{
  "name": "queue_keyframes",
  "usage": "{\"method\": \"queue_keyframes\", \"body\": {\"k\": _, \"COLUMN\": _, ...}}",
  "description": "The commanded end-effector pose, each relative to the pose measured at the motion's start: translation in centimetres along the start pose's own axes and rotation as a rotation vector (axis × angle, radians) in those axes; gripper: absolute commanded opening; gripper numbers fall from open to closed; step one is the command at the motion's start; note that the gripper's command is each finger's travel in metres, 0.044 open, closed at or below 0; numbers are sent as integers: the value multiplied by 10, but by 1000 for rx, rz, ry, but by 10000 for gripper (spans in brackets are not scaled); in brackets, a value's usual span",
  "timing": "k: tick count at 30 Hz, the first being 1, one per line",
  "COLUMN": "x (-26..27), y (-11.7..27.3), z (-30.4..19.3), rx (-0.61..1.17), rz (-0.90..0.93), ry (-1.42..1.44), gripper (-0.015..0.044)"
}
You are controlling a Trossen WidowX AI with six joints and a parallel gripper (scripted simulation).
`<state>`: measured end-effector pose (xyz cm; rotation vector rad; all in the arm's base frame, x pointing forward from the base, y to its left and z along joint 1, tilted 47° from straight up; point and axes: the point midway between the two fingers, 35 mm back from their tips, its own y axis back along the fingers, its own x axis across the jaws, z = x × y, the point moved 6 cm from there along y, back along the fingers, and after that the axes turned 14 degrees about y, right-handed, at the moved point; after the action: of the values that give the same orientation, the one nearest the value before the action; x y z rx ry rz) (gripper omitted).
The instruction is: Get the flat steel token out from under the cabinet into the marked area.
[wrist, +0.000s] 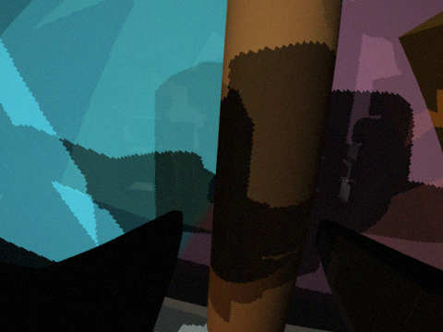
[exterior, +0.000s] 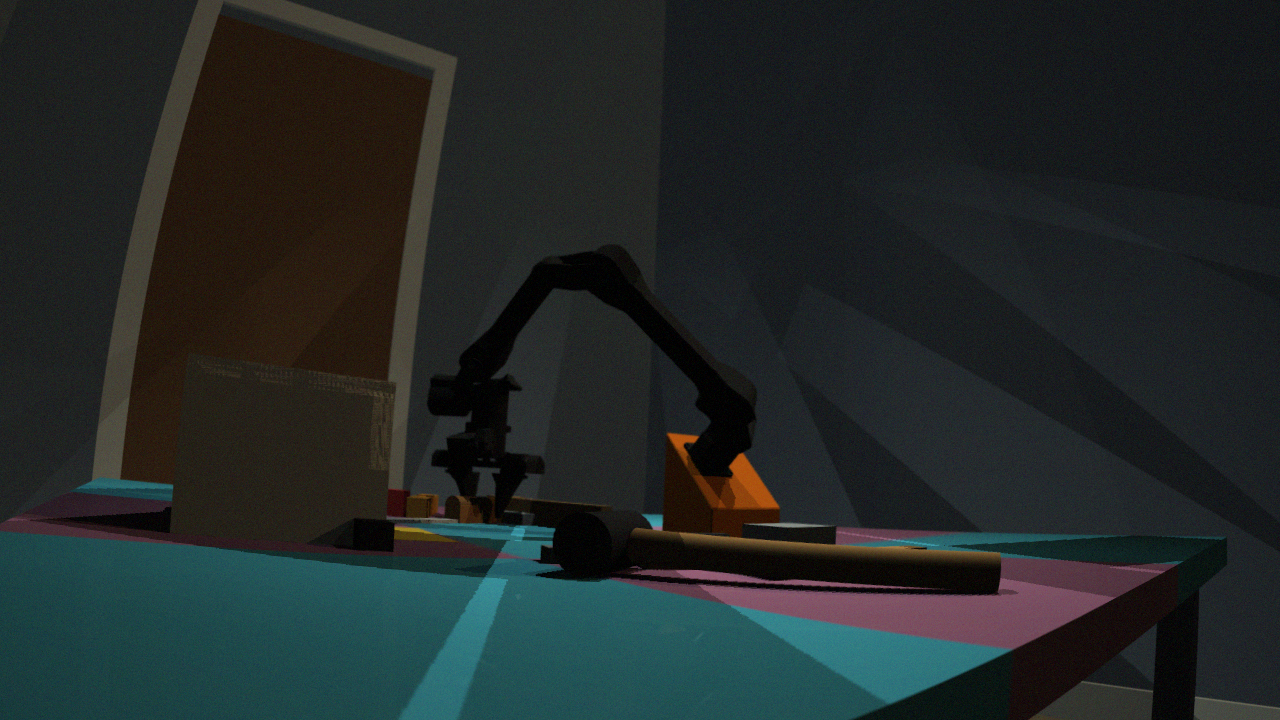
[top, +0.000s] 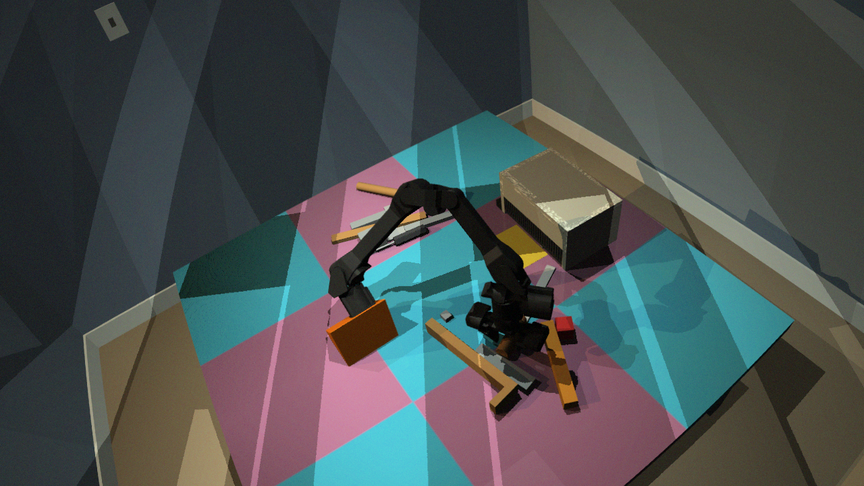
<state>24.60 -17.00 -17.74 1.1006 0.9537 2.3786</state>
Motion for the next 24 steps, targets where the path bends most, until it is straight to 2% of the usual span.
{"method": "queue_keyframes", "body": {"k": 1, "x": 0, "y": 0, "z": 0, "rx": 0, "rz": 0, "ry": 0, "gripper": 244}}
{"method": "queue_keyframes", "body": {"k": 5, "x": 0, "y": 0, "z": 0, "rx": 0, "rz": 0, "ry": 0, "gripper": 139}}
{"method": "queue_keyframes", "body": {"k": 13, "x": 0, "y": 0, "z": 0, "rx": 0, "rz": 0, "ry": 0, "gripper": 85}}
{"method": "queue_keyframes", "body": {"k": 16, "x": 0, "y": 0, "z": 0, "rx": 0, "rz": 0, "ry": 0, "gripper": 6}}
{"method": "queue_keyframes", "body": {"k": 24, "x": -2, "y": 0, "z": 5, "rx": 0, "rz": 0, "ry": -1, "gripper": 0}}
